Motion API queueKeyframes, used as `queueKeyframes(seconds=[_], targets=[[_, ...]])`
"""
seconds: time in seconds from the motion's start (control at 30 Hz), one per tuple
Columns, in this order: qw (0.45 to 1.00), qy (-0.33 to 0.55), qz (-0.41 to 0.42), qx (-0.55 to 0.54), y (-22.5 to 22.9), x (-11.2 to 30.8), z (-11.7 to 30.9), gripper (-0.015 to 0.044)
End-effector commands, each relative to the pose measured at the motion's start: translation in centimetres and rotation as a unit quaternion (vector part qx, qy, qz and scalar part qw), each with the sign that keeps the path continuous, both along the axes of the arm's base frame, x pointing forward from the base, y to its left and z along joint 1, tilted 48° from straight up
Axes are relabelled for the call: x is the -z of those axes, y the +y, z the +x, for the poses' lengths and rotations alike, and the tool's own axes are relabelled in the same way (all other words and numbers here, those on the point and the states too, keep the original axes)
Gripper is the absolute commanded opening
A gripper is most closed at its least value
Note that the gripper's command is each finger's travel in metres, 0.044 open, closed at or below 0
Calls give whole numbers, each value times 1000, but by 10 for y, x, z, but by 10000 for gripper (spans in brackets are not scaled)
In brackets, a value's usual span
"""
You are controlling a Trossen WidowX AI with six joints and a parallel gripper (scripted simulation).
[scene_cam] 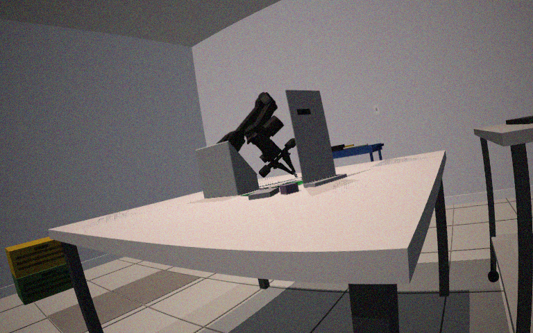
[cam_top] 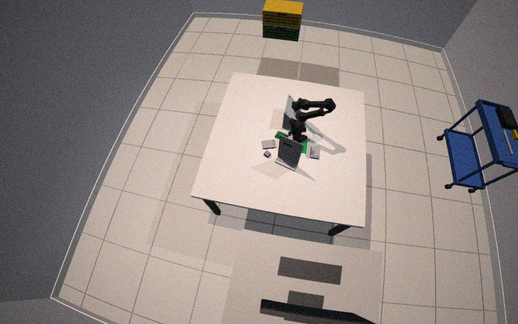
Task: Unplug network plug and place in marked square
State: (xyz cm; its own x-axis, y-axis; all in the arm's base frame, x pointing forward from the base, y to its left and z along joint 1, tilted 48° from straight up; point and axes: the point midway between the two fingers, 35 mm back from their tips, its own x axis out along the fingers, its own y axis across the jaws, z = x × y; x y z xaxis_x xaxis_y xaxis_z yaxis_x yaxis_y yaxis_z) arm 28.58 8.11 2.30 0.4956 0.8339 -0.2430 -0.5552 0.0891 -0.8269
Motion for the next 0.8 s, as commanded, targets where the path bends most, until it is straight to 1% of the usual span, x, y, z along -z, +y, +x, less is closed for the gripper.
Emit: queueKeyframes(seconds=[0.0,0.77], targets=[[1000,6,2,1,3,3,-2,0],[1000,4,7,2,17,10,-4,0]])
